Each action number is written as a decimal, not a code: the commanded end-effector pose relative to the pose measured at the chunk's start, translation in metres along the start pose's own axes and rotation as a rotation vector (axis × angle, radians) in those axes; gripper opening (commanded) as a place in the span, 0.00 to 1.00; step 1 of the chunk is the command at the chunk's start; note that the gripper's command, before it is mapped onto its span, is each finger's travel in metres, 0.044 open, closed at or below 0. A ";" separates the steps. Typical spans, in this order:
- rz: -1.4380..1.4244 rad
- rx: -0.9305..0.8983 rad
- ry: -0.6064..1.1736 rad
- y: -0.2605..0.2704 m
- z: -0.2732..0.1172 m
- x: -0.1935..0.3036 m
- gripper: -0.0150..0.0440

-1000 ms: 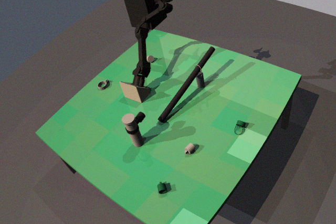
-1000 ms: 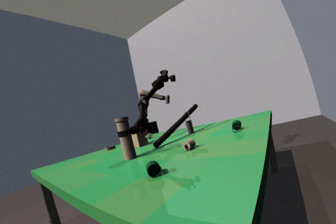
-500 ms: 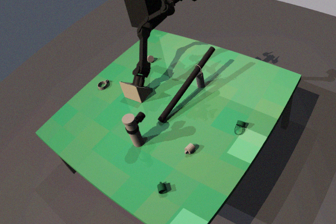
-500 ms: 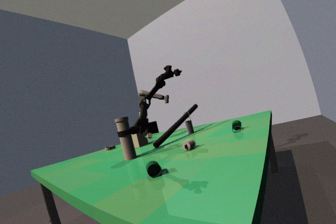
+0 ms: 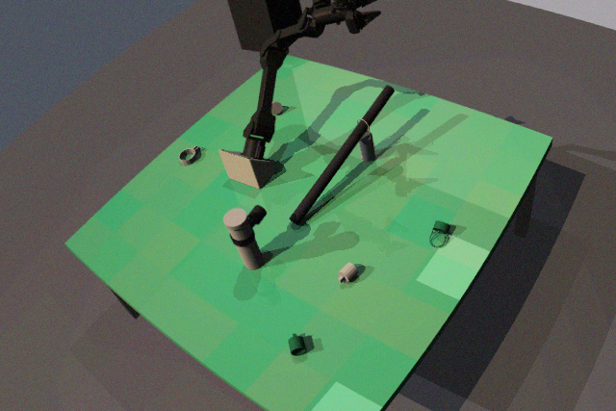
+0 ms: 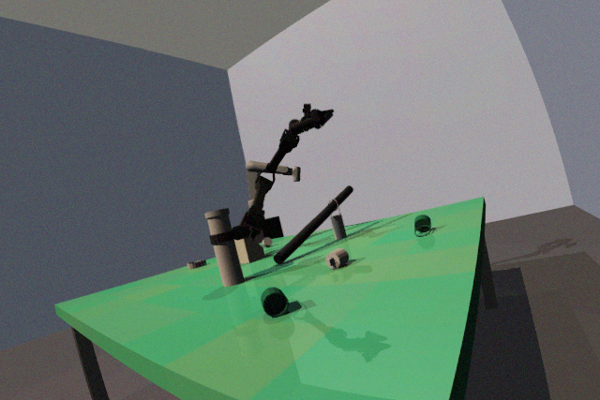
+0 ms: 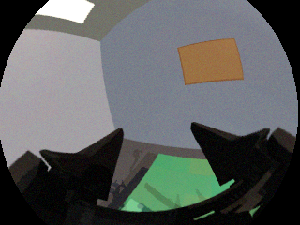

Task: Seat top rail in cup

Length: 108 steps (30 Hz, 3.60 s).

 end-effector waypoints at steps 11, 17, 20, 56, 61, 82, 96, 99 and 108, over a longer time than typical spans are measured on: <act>-0.126 0.624 0.207 -0.173 -0.043 -0.007 1.00; -0.112 0.822 0.400 -0.232 -0.085 0.003 1.00; -0.084 0.892 0.512 -0.256 -0.110 0.011 1.00; -0.433 0.399 1.269 -0.362 -0.269 0.034 1.00; -0.718 0.148 1.329 -0.389 -0.299 0.027 1.00; -1.291 -0.365 1.317 -0.430 -0.356 0.025 1.00; -1.291 -0.365 1.317 -0.430 -0.356 0.025 1.00; -1.291 -0.365 1.317 -0.430 -0.356 0.025 1.00; -1.291 -0.366 1.316 -0.442 -0.362 0.062 1.00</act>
Point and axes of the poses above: the point midway between the two fingers, 35 mm back from their tips, its own z axis out along the fingers, its own y axis across the jaws, x = y × z, the point moved 9 cm from there along -z, back along the fingers, and after that the axes turned 9 degrees about z, right-handed, at the moved point
